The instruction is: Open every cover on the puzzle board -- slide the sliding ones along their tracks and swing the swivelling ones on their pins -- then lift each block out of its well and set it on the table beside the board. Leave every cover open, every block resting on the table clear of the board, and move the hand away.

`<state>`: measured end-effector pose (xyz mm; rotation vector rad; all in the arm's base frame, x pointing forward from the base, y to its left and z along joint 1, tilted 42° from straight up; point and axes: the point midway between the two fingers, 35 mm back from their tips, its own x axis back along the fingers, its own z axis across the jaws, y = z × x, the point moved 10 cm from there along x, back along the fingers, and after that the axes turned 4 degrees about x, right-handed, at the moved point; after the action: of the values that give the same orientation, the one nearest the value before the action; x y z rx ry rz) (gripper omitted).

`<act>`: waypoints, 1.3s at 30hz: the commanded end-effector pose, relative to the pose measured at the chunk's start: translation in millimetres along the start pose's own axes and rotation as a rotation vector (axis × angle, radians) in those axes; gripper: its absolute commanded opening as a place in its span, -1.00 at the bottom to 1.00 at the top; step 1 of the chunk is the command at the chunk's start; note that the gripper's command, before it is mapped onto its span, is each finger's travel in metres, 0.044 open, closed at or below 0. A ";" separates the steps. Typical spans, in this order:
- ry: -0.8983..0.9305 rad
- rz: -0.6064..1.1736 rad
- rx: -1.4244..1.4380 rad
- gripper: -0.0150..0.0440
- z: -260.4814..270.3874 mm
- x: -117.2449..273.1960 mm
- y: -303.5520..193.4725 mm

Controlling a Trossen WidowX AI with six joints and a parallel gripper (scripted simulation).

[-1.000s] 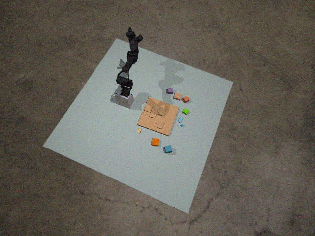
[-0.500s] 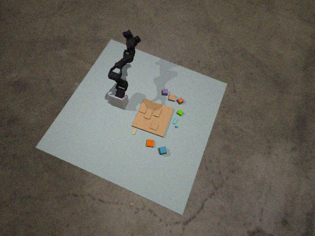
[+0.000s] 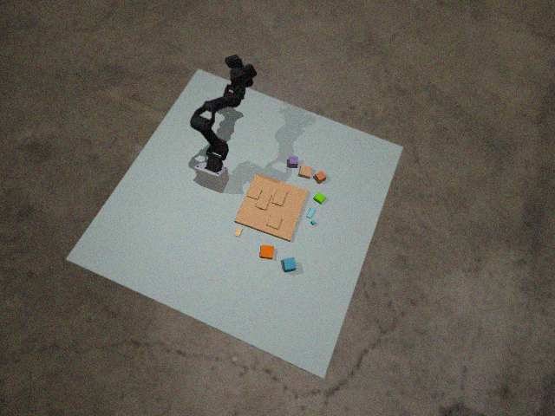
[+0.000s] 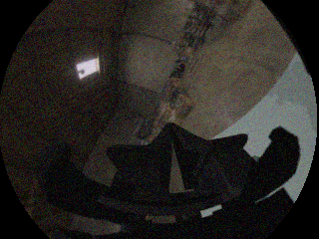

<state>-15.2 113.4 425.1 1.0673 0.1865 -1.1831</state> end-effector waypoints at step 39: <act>-0.668 0.009 0.285 -0.49 -136.2 8.5 52.4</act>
<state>73.1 205.1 383.0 0.8853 -0.4646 -1.4956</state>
